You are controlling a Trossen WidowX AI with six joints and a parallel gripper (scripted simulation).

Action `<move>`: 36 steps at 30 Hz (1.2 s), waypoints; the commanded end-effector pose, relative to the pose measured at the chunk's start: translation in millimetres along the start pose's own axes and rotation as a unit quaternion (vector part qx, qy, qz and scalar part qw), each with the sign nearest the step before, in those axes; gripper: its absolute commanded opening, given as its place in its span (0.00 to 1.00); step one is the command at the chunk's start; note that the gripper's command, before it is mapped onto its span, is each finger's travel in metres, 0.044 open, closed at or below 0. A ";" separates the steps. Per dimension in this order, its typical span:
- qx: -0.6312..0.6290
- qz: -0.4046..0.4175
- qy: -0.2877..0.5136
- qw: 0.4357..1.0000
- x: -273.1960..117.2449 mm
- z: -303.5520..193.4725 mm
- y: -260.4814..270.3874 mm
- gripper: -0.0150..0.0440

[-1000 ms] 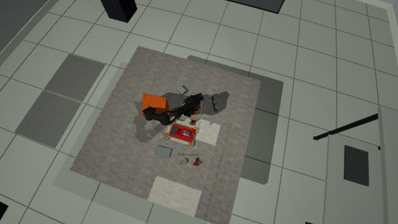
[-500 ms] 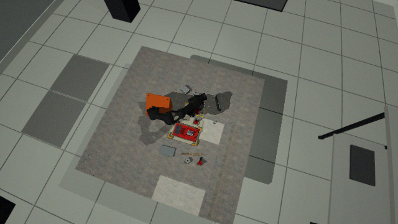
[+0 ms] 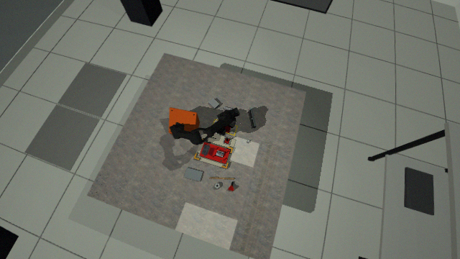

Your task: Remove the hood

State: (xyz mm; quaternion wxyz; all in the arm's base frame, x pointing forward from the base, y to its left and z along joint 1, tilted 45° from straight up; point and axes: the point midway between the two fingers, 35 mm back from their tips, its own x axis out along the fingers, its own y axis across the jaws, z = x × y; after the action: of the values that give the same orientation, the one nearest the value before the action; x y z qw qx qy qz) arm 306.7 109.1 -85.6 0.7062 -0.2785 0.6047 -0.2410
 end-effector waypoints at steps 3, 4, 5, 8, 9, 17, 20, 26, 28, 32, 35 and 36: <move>0.000 0.000 0.000 1.000 -0.1 0.1 0.0 0.61; 0.000 0.000 0.000 1.000 -0.1 0.1 0.0 0.65; 0.000 0.000 0.000 1.000 -0.1 0.1 0.0 0.70; 0.000 0.000 0.000 1.000 -0.1 0.1 0.0 0.83; 0.000 0.000 0.000 1.000 -0.1 0.1 0.0 0.88; 0.000 -0.001 0.003 1.000 -46.7 2.1 2.5 1.00; 0.000 -0.003 0.004 1.000 -72.0 0.6 1.8 1.00; 0.000 -0.003 0.004 1.000 -72.0 0.6 1.8 1.00; 0.000 -0.003 0.004 1.000 -72.0 0.6 1.8 1.00; 0.000 -0.003 0.004 1.000 -72.0 0.6 1.8 1.00; 0.000 -0.003 0.004 1.000 -72.0 0.6 1.8 1.00; 0.000 -0.003 0.004 1.000 -72.0 0.6 1.8 1.00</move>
State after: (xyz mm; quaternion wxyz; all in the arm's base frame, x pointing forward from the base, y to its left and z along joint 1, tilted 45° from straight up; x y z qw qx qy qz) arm 296.5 158.8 -34.9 0.7028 -0.2826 0.6061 -0.2428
